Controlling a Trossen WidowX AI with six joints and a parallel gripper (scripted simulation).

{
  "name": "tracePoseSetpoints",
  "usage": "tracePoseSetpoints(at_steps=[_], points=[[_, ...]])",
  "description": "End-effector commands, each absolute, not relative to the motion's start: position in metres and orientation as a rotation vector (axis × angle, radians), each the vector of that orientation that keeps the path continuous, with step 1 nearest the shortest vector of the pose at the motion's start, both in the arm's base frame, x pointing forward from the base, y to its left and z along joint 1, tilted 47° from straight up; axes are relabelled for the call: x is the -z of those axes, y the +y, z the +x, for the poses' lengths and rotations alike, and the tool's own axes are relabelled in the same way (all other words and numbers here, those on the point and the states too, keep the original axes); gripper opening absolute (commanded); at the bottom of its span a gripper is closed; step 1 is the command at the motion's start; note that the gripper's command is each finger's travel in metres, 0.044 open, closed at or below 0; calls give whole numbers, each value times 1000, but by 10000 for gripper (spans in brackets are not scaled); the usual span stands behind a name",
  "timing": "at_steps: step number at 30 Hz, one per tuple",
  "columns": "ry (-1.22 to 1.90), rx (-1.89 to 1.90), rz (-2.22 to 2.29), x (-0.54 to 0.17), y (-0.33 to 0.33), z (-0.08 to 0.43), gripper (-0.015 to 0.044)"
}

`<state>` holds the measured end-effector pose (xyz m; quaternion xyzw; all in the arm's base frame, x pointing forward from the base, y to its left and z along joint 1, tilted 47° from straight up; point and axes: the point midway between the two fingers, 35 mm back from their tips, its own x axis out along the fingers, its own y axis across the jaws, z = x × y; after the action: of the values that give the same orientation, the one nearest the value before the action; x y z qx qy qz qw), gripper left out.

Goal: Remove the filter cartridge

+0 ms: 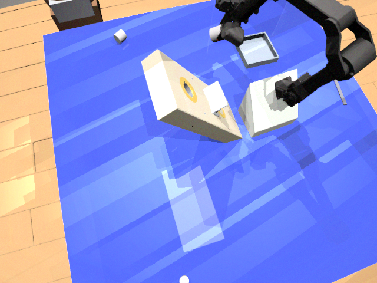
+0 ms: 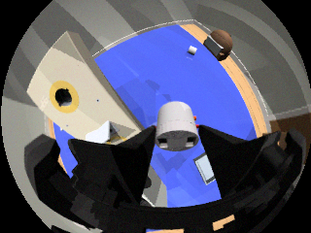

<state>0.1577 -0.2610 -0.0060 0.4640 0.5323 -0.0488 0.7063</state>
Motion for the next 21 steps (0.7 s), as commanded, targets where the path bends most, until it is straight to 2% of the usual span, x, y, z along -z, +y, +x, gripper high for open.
tracePoseSetpoints(at_steps=[1, 11, 17, 21], points=[[1229, 242, 1110, 28, -267, 138, 0], [1298, 702, 1310, 80, -285, 77, 0], [1300, 739, 1324, 84, -286, 71, 0], [1311, 825, 1350, 104, -280, 46, 0]])
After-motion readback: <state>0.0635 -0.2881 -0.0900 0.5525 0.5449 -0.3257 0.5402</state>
